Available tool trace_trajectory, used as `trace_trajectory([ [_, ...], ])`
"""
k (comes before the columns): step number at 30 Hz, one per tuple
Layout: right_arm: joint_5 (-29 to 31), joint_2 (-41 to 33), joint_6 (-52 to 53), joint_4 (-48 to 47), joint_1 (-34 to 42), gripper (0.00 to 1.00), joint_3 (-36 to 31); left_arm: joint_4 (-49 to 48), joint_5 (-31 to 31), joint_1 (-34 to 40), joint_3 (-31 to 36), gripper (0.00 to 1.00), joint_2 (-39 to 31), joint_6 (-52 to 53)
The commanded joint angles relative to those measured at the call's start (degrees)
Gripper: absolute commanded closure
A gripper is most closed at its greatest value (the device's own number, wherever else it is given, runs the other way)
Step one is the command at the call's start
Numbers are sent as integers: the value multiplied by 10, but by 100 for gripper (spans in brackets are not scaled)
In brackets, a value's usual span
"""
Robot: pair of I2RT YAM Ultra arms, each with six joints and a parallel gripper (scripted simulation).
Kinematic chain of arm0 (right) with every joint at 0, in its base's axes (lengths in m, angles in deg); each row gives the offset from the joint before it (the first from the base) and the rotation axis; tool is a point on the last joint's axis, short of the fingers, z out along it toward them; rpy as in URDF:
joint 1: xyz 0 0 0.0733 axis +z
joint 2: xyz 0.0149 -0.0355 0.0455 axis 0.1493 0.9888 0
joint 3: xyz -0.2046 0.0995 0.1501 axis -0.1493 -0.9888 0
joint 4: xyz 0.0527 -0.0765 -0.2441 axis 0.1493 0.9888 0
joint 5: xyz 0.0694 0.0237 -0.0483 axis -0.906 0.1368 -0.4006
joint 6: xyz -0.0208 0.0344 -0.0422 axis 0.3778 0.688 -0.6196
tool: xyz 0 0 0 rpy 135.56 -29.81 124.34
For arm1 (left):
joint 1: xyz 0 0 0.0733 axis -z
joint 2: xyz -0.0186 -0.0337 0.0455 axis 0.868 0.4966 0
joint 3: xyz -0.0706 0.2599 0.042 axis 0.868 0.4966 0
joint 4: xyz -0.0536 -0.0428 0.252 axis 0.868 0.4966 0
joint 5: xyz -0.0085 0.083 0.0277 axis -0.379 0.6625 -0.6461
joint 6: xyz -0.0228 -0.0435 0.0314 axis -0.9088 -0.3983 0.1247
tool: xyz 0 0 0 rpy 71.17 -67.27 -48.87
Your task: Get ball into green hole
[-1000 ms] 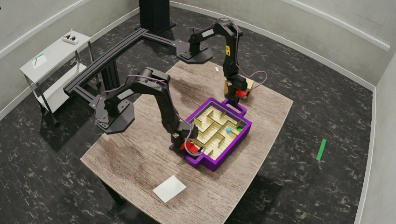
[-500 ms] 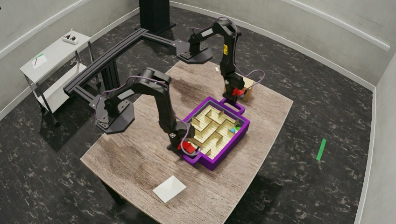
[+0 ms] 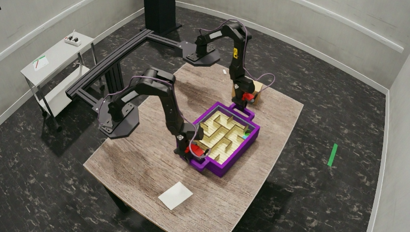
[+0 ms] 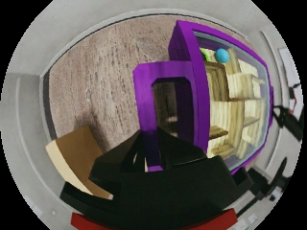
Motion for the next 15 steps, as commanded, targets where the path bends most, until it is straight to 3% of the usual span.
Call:
trace_trajectory([
  [1, 23, -44, 0, -42, 15, 100, 28, -51, 14, 11, -16, 100, -36, 4],
  [4, -11, -41, -10, -32, 0, 100, 33, 8, 27, 17, -25, 100, -42, -6],
  [8, 3, -39, -4, -39, 1, 100, 31, -22, 25, 19, -18, 100, -43, 0],
  [9, -23, -4, -14, -68, -8, 100, 23, -9, 47, 24, -17, 100, -48, -12],
  [12, -53, 2, -19, -41, -23, 100, 38, 71, 61, 32, -33, 100, -60, -13],
  [15, -37, -14, -8, -51, -15, 100, 39, 50, 54, 33, -39, 100, -64, -8],
])
